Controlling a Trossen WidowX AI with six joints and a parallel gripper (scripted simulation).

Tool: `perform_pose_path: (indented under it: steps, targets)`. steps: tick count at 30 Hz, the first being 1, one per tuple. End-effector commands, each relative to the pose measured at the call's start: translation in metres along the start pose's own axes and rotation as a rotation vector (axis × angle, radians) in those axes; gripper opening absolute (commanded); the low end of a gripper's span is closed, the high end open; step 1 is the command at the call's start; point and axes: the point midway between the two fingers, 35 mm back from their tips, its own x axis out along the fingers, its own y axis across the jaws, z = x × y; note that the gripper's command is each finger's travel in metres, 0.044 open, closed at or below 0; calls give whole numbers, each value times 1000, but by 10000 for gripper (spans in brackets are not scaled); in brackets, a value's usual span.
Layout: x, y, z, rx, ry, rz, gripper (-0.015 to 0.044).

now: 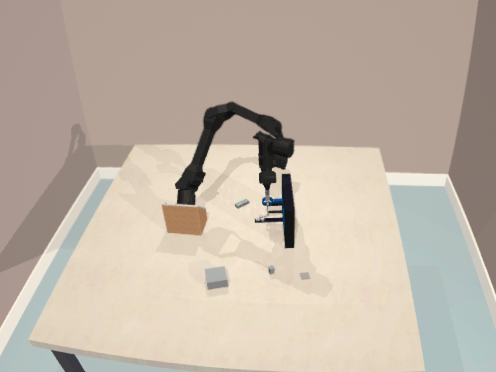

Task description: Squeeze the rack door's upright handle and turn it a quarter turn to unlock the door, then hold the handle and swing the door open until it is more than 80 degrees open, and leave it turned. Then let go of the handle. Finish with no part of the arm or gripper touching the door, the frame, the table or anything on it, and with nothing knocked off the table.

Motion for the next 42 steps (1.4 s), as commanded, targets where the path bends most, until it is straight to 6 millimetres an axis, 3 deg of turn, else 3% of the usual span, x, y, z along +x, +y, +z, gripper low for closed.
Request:
perform_pose_path:
  steps: [1, 27, 34, 42]
  targets:
    - [7, 1, 0, 4, -3, 4, 295]
    - [46, 2, -1, 5, -5, 7, 295]
    - [46, 2, -1, 5, -5, 7, 111]
    - [46, 2, -1, 5, -5, 7, 58]
